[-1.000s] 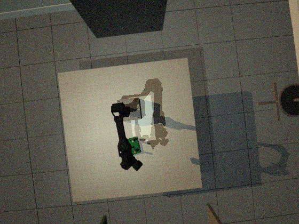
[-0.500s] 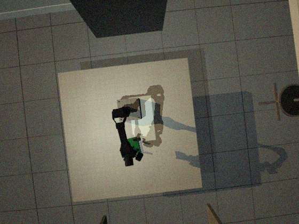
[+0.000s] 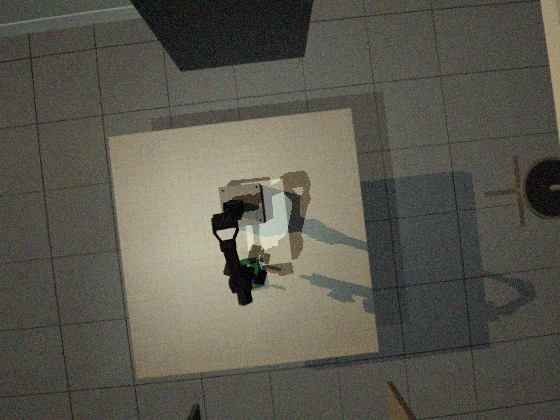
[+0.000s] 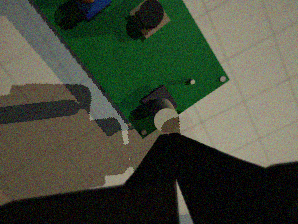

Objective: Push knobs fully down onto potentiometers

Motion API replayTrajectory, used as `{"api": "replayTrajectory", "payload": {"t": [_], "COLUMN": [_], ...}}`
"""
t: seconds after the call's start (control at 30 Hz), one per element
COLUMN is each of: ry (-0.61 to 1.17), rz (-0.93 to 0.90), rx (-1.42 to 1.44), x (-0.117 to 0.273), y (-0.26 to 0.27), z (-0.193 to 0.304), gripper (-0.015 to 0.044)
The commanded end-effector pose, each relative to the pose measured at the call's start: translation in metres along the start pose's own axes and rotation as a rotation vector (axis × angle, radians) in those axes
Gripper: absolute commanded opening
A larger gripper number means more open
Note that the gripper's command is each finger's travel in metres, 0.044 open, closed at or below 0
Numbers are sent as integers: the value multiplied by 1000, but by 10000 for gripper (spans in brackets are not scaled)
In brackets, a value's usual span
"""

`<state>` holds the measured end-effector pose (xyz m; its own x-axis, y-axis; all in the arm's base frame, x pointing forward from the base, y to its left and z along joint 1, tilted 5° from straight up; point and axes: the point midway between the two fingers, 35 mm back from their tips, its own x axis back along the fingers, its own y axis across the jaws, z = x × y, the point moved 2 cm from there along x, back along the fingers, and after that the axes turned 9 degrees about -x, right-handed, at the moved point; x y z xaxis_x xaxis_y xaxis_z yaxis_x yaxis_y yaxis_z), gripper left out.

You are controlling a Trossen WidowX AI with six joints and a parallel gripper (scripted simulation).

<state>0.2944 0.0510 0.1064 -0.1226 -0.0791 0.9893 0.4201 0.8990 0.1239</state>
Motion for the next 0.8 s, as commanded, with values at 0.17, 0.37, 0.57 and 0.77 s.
{"api": "replayTrajectory", "payload": {"t": [0.17, 0.37, 0.57, 0.77], "ry": [31, 32, 32, 32], "rz": [29, 29, 29, 29], "rx": [19, 19, 19, 19], "x": [-9, -26, -26, -27], "y": [-4, -5, -5, -5], "z": [5, 6, 6, 6], "gripper": [0, 0, 0, 0]}}
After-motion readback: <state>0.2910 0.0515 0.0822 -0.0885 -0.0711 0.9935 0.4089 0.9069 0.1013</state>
